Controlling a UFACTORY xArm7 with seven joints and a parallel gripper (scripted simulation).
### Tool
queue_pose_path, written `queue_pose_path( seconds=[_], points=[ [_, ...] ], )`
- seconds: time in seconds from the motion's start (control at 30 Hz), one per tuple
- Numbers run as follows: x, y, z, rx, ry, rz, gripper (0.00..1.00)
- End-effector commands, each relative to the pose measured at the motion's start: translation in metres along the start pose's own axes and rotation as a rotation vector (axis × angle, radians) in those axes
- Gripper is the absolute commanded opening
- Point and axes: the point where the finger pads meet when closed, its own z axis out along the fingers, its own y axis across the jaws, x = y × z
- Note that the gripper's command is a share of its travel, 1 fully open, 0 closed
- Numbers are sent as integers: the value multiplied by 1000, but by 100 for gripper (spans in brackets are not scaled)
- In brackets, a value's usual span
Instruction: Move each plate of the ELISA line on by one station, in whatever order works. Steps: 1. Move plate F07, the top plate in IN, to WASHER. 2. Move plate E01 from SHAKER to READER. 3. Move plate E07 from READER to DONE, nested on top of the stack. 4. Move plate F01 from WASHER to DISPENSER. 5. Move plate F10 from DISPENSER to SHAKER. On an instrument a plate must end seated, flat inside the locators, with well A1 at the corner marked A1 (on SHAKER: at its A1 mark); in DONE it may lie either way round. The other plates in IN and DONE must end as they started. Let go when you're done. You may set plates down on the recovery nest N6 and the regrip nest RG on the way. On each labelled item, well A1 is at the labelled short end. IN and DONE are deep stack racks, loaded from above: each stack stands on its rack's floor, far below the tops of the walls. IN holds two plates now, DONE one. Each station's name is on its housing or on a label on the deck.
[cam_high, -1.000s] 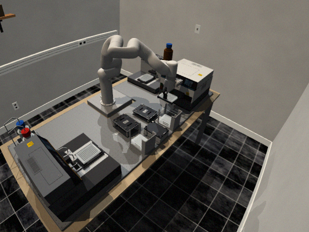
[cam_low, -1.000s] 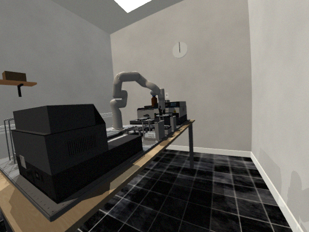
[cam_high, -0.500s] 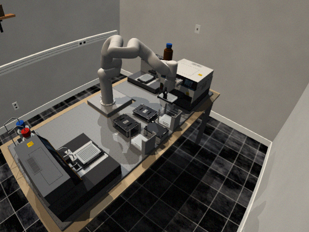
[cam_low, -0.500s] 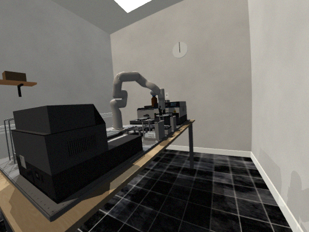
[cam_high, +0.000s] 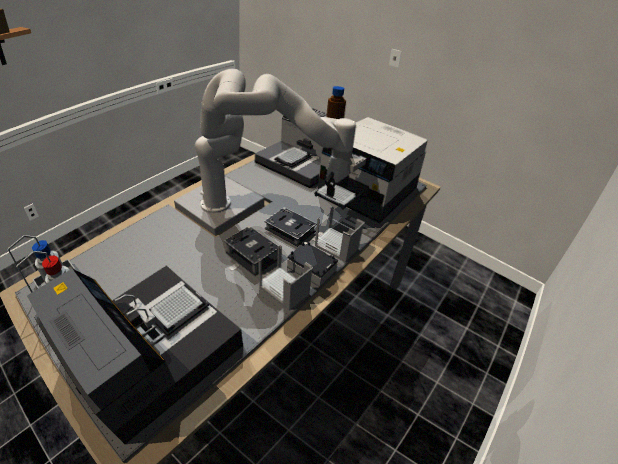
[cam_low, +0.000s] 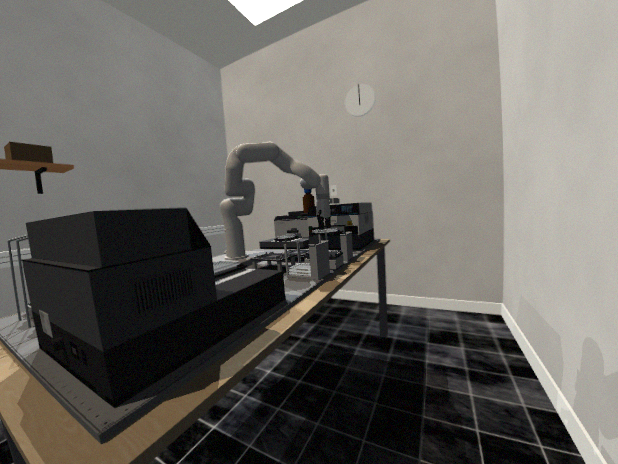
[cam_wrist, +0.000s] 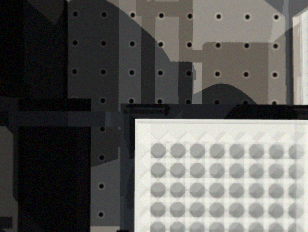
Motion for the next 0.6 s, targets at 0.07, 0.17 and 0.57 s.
queue_pose_path(
  seconds=[0.07,0.17,0.57],
  points=[
    [1,-1,-8,2,3,0,100],
    [1,-1,-12,2,3,0,100],
    [1,0,-25,2,2,0,100]
  ],
)
